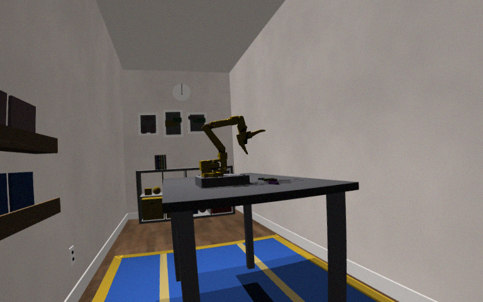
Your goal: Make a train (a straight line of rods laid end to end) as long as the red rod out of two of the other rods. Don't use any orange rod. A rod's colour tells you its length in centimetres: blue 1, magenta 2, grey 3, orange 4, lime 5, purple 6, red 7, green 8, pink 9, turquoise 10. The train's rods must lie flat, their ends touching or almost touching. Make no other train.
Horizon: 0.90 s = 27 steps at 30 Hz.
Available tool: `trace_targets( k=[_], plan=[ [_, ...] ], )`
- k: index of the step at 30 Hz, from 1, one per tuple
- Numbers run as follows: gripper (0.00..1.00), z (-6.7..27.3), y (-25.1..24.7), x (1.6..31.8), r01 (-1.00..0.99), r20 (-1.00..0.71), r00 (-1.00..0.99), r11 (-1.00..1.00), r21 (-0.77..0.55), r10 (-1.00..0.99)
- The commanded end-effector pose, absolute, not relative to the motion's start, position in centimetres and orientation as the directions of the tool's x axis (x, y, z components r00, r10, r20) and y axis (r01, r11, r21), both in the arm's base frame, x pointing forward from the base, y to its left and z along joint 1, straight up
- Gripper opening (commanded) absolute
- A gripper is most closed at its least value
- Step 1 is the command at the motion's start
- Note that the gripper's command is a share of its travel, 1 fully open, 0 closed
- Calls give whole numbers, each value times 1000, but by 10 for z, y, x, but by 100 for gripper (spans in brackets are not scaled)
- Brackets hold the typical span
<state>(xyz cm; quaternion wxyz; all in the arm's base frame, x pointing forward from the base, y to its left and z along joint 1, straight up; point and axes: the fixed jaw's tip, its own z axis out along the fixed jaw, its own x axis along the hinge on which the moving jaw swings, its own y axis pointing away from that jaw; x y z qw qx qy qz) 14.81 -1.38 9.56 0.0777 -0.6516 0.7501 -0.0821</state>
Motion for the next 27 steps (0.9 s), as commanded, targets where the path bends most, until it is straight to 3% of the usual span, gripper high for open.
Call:
trace_targets(
  k=[1,14,27],
  plan=[
    [100,100,-25,136,-939,-11,-218,212,-270,-976],
    [100,103,-46,110,-838,-15,-416,389,-382,-909],
    [100,103,-47,108,-830,-15,-428,400,-389,-903]
  ],
)
